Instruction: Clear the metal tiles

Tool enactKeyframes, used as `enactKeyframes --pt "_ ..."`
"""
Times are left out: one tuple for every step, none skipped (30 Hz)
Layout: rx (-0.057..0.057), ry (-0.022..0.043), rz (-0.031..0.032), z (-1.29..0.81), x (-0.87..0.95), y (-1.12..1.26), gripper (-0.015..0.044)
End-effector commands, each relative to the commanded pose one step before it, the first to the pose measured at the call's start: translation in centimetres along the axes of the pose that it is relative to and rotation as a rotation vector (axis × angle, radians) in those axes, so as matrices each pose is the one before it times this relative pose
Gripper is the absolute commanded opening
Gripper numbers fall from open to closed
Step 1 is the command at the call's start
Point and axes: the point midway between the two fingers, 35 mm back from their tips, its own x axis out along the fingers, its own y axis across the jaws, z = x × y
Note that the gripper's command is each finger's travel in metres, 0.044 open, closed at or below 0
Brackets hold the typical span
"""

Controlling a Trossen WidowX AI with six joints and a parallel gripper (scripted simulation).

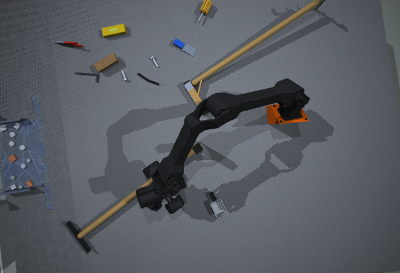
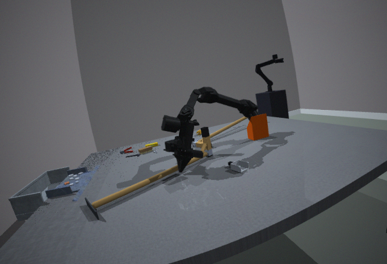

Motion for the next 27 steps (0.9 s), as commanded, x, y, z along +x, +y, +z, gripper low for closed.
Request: enactKeyframes --pt "-0.0060 0.00060 0.00338 0.051 0.016 -0.382 0.0000" --pt "0.0000 0.00003 0.00001 0.012 0.005 -0.096 0.0000" --pt "0.0000 0.00003 0.00001 0.011 0.005 -0.095 0.0000" --pt "0.0000 0.00003 0.00001 0.011 0.005 -0.095 0.0000" --pt "0.0000 0.00002 0.00001 0.011 0.005 -0.095 0.0000" --pt "0.0000 0.00002 0.00000 0.011 0.005 -0.095 0.0000" --pt "0.0000 0.00002 0.00000 0.011 0.005 -0.095 0.0000" --pt "0.0000 0.00002 0.00000 0.010 0.005 -0.095 0.0000" --pt "0.0000 0.00002 0.00000 0.010 0.005 -0.095 0.0000" --pt "0.0000 0.00002 0.00000 0.010 0.005 -0.095 0.0000" --pt "0.0000 0.00002 0.00000 0.010 0.005 -0.096 0.0000" --pt "0.0000 0.00002 -0.00001 0.010 0.005 -0.096 0.0000" --pt "0.0000 0.00002 -0.00001 0.009 0.005 -0.096 0.0000" --pt "0.0000 0.00002 -0.00001 0.009 0.005 -0.096 0.0000" --pt "0.0000 0.00002 -0.00001 0.009 0.005 -0.096 0.0000" --pt "0.0000 0.00002 -0.00001 0.009 0.005 -0.096 0.0000" --pt "0.0000 0.00002 -0.00002 0.009 0.005 -0.096 0.0000" --pt "0.0000 0.00002 -0.00002 0.009 0.005 -0.096 0.0000" --pt "0.0000 0.00002 -0.00002 0.008 0.005 -0.096 0.0000" --pt "0.0000 0.00002 -0.00002 0.008 0.005 -0.096 0.0000" --pt "0.0000 0.00002 -0.00002 0.008 0.005 -0.096 0.0000" --pt "0.0000 0.00002 -0.00002 0.008 0.005 -0.096 0.0000" --pt "0.0000 0.00002 -0.00003 0.008 0.005 -0.096 0.0000" --pt "0.0000 0.00002 -0.00003 0.007 0.005 -0.097 0.0000" --pt "0.0000 0.00002 -0.00003 0.007 0.005 -0.097 0.0000" --pt "0.0000 0.00002 -0.00003 0.007 0.005 -0.097 0.0000" --pt "0.0000 0.00002 -0.00003 0.007 0.005 -0.097 0.0000"
